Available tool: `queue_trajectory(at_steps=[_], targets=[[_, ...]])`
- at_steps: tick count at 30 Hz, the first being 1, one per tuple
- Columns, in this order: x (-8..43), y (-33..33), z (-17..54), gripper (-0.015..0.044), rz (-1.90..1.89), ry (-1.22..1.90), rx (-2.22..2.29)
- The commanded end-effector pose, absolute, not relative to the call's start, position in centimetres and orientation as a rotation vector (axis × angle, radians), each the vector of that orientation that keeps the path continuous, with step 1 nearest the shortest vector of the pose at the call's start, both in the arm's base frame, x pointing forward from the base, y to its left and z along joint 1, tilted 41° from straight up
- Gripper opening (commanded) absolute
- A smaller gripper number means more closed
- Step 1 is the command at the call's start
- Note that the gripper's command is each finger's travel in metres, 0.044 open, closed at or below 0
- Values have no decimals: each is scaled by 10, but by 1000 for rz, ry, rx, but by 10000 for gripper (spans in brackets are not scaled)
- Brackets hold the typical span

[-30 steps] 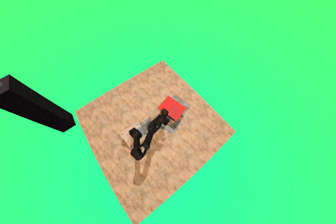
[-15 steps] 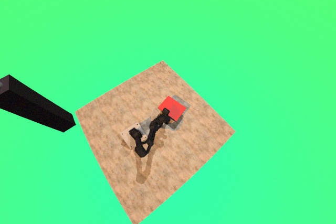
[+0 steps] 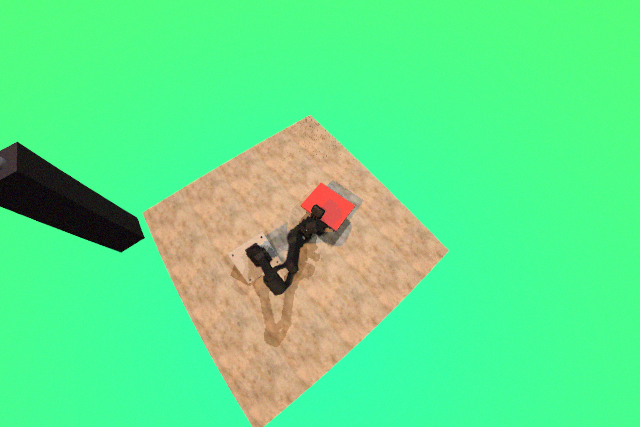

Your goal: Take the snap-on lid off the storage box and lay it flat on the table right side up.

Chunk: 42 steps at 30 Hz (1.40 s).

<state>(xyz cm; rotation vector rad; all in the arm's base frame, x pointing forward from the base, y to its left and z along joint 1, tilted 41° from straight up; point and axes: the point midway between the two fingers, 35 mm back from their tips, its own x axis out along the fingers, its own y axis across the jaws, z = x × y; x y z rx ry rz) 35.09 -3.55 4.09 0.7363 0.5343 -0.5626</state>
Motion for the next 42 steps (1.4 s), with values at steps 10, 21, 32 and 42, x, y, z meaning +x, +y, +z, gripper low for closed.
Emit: queue_trajectory(at_steps=[10, 21, 32, 42], targets=[[353, -35, 40, 116, -554, 534, 735], [353, -35, 41, 0, -556, 533, 738], [353, -34, 43, 0, -556, 533, 738], [353, -32, 44, 0, -556, 533, 738]])
